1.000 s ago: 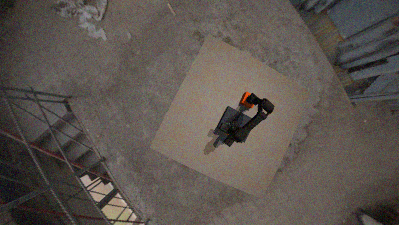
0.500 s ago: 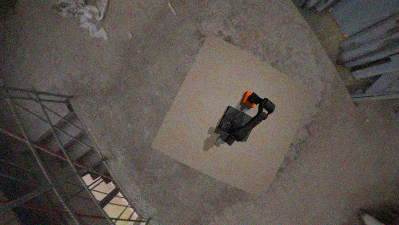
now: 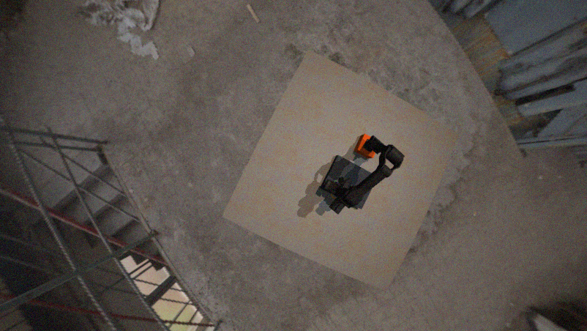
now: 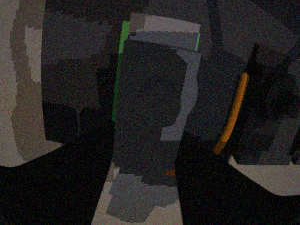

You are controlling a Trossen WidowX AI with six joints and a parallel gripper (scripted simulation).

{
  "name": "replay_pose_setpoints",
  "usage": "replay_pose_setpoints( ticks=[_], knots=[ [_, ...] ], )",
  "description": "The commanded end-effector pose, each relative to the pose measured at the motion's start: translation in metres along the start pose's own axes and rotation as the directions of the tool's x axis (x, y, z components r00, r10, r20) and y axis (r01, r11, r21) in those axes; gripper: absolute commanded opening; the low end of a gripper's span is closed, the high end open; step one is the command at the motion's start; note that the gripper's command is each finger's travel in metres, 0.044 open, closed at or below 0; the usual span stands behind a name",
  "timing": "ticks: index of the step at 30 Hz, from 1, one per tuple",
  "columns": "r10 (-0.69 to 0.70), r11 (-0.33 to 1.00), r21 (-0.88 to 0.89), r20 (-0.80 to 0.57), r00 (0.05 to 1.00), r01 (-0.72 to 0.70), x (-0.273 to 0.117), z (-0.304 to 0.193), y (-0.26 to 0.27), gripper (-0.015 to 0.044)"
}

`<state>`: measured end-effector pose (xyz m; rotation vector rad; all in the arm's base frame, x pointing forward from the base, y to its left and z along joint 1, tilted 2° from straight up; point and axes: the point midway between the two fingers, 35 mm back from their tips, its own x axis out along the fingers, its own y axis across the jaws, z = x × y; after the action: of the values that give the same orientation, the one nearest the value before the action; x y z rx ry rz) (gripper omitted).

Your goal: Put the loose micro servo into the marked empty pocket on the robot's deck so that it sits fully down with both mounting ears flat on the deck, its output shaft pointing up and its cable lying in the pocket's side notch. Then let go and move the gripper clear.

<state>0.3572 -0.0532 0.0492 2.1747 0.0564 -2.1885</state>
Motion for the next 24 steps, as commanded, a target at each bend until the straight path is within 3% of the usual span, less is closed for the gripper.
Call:
replay_pose_setpoints(
  ticks=[1,24],
  knots=[
    [-0.001,1.000,0.001,-0.002,1.000,0.001,0.004,0.000,0.000,0.0000],
    [-0.001,1.000,0.001,-0.002,1.000,0.001,0.025,0.000,0.000,0.0000]
  ],
)
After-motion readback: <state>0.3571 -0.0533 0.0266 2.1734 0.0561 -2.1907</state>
